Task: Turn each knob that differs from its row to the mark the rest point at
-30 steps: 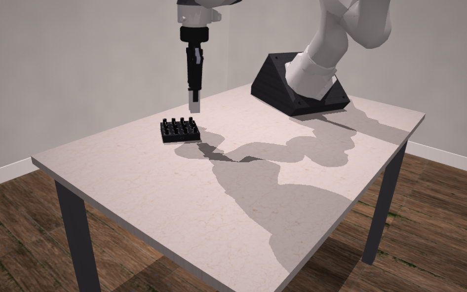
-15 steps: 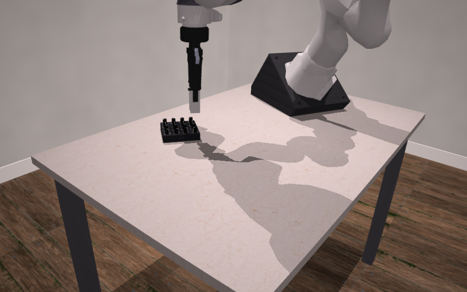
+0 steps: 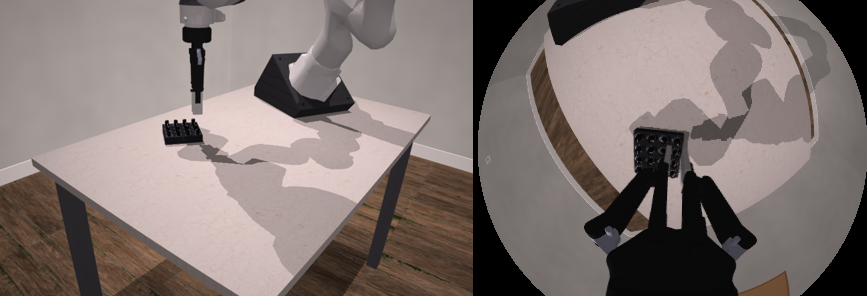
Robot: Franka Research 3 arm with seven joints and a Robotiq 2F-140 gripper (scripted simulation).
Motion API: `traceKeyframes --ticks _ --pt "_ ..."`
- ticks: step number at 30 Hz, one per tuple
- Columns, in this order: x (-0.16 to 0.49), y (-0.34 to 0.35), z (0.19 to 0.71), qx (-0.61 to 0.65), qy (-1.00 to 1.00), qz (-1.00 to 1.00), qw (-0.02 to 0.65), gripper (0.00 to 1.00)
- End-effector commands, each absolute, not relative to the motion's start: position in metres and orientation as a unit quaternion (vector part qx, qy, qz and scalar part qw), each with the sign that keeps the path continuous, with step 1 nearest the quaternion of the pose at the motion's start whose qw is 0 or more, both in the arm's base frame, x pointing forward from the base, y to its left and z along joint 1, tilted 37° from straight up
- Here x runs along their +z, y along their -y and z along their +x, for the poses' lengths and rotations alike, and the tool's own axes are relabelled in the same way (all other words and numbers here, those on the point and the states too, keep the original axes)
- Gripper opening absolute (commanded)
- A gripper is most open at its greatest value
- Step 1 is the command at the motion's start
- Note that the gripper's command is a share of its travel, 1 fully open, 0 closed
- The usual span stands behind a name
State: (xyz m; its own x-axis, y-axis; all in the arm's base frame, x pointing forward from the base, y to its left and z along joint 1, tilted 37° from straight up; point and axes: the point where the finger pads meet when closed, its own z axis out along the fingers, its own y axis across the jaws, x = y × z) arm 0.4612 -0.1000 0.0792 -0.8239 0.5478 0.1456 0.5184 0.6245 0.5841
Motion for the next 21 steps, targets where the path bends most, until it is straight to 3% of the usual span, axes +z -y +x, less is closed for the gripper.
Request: traceKeyframes --ticks 1,21 --pt "0.0807 0.0993 0.4617 0.317 -0.900 0.297 0.022 0.12" --pt "0.0715 0.0927 0.4644 0.317 -0.900 0.297 0.022 0.12"
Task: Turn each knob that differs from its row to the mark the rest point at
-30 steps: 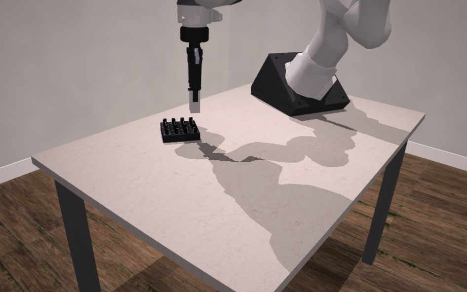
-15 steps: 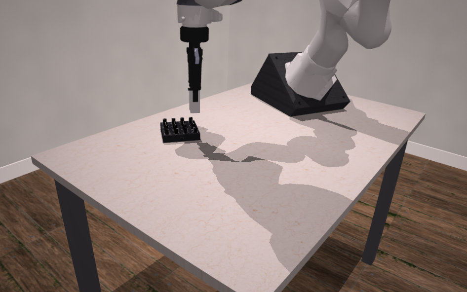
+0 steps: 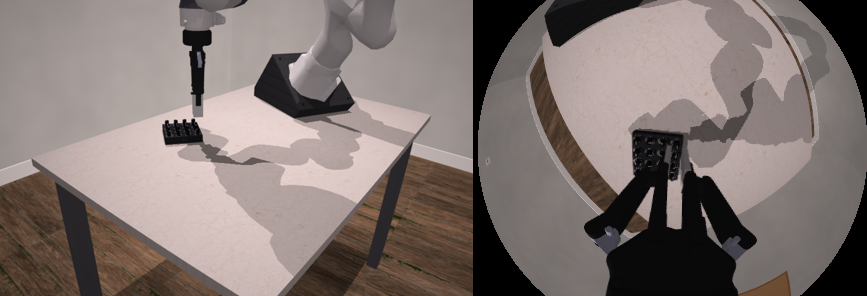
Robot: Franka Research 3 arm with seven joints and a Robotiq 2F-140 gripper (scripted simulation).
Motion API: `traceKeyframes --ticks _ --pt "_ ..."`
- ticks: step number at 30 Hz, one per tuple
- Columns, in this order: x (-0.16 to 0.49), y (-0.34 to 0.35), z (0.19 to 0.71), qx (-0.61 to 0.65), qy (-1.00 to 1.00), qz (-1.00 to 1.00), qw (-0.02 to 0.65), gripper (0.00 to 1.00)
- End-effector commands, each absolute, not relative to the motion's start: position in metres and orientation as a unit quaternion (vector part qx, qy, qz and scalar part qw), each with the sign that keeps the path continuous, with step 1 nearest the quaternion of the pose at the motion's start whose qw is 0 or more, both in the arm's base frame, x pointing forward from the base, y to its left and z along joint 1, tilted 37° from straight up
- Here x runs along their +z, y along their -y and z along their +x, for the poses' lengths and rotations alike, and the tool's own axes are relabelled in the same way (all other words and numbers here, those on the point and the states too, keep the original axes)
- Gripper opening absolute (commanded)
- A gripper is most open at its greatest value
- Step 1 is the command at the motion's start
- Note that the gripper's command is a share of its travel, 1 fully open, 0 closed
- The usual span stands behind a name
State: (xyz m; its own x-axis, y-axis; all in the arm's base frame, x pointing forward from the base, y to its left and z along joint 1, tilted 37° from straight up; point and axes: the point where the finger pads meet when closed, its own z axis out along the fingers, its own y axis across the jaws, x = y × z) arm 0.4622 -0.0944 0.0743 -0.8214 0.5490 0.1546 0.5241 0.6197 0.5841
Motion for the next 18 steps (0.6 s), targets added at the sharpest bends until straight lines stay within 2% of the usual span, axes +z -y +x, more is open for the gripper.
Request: traceKeyframes --ticks 1,18 --pt "0.071 0.092 0.465 0.317 -0.900 0.297 0.022 0.12" --pt "0.055 0.081 0.469 0.317 -0.900 0.297 0.022 0.12"
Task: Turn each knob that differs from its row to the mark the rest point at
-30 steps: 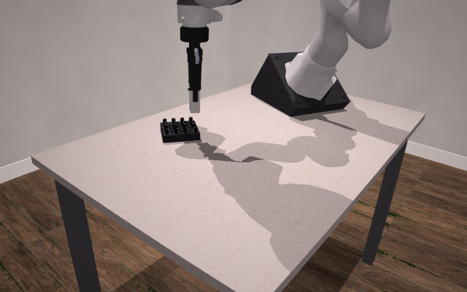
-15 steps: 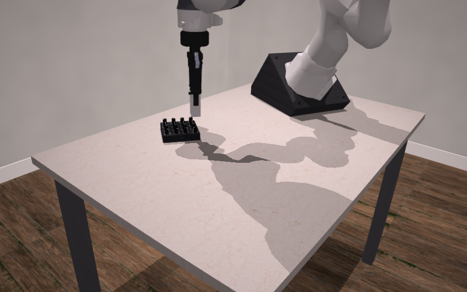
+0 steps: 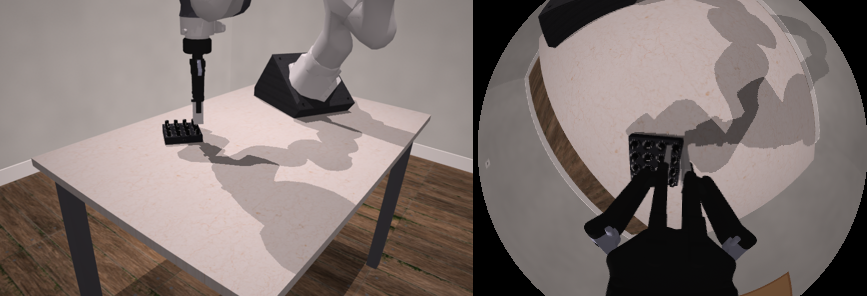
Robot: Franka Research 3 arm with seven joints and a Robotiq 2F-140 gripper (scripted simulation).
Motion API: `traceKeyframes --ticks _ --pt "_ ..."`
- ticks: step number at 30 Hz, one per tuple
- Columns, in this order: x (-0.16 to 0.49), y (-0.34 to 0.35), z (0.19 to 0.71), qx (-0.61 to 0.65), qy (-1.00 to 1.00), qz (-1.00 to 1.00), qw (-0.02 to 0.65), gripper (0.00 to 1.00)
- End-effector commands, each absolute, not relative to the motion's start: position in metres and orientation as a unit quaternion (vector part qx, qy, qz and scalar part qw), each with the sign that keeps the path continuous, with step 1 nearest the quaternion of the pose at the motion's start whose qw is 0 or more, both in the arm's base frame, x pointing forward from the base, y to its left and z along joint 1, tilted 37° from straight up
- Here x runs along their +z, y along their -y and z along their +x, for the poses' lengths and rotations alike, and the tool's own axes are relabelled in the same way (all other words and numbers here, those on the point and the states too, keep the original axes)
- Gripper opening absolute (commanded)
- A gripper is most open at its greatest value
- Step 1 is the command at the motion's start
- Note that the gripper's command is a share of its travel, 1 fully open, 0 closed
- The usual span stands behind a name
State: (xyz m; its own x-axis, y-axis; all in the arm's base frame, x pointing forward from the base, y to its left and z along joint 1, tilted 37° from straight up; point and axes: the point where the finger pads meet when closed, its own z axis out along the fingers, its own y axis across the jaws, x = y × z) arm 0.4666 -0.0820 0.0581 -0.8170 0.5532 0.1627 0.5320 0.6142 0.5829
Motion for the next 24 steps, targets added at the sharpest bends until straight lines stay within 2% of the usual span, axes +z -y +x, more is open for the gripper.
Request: traceKeyframes --ticks 1,24 --pt "0.0541 0.0804 0.4695 0.317 -0.900 0.297 0.022 0.12" --pt "0.0462 0.0747 0.4718 0.317 -0.900 0.297 0.022 0.12"
